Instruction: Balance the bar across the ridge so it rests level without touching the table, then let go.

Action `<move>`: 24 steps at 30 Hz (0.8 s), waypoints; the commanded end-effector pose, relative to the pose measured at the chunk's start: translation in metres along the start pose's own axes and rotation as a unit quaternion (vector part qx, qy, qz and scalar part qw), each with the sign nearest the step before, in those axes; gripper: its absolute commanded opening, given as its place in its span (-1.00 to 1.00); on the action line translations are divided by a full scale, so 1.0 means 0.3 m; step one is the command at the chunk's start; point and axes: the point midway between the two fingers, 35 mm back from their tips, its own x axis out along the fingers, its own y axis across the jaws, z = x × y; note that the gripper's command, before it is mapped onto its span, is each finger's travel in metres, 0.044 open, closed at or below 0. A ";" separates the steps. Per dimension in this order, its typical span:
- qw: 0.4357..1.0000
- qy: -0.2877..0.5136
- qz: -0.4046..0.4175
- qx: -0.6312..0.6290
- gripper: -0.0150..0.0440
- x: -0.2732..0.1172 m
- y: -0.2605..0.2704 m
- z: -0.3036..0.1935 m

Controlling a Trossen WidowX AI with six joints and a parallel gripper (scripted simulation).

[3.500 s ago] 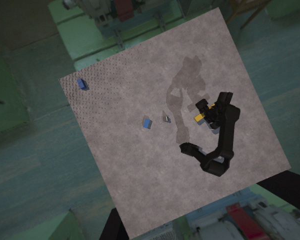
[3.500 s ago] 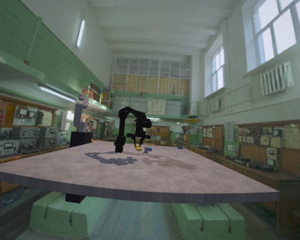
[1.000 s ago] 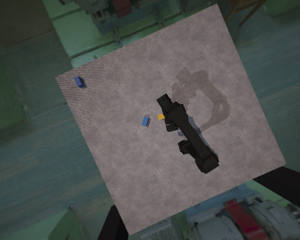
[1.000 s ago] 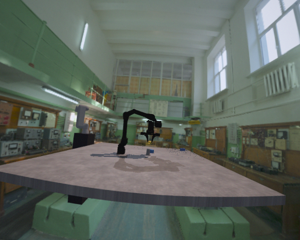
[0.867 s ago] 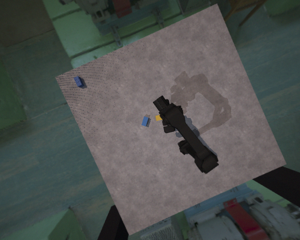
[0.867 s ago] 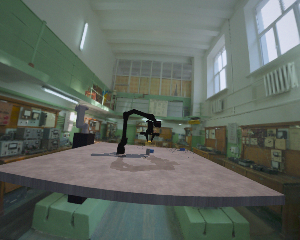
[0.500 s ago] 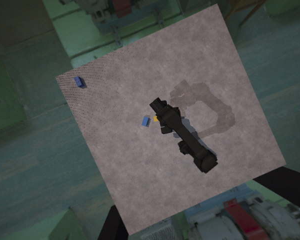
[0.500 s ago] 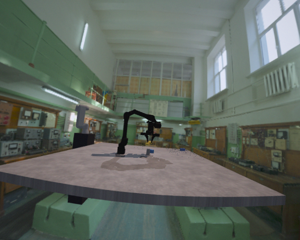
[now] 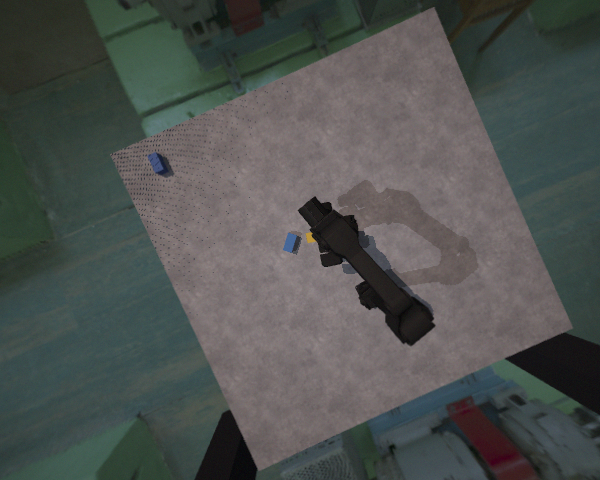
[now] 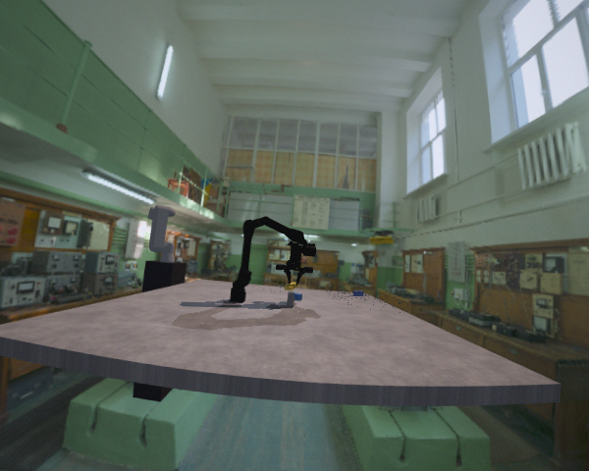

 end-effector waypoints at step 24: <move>1.000 0.001 -0.001 0.001 -0.49 0.049 0.000 0.003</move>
